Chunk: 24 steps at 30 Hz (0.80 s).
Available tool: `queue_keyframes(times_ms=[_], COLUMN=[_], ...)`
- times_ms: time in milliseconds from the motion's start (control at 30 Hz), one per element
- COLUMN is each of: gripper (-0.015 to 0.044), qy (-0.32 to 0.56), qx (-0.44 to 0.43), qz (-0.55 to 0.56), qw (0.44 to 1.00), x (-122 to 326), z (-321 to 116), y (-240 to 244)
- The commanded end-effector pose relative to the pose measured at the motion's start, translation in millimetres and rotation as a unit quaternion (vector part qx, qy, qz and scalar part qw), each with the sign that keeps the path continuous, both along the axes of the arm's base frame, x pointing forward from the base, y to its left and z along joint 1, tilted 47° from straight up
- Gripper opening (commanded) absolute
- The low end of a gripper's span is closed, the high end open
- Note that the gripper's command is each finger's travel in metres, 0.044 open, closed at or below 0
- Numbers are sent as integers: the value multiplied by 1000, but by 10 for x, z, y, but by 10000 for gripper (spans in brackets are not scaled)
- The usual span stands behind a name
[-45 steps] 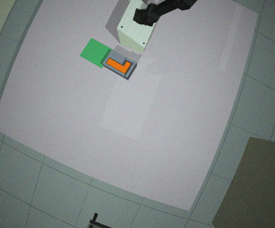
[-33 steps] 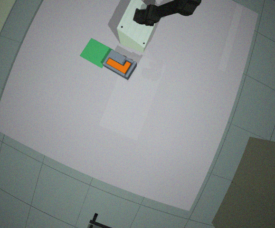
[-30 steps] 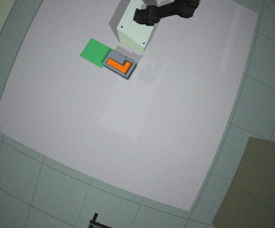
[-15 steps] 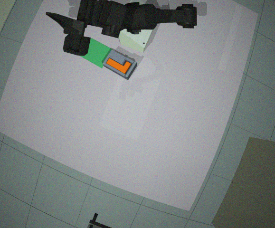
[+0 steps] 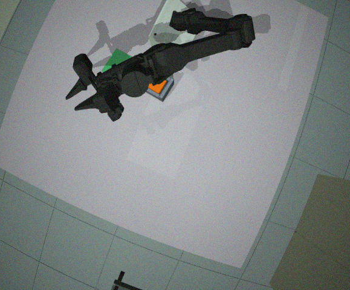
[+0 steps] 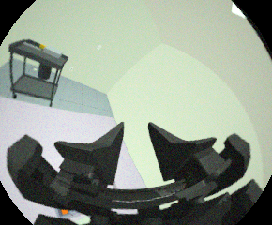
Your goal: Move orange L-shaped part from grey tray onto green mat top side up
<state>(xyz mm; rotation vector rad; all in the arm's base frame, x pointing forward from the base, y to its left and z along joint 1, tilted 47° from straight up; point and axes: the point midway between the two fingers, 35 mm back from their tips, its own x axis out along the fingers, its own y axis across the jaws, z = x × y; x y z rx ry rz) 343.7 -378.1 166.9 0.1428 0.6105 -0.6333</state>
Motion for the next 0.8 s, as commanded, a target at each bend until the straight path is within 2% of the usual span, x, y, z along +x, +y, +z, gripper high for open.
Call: queue_keyframes(times_ms=[0,233,500,567,767], gripper=[180,180,180,180,180], qy=[44,130,230,239,239], qx=[96,294,532,552,552], qz=[75,200,277,278,278], qw=[992,925,766,749,749], x=[73,-110,-837,-917,-898], z=[-468,-1108,-1293,-1277,-1328], y=[632,1985,3518,3638,3681])
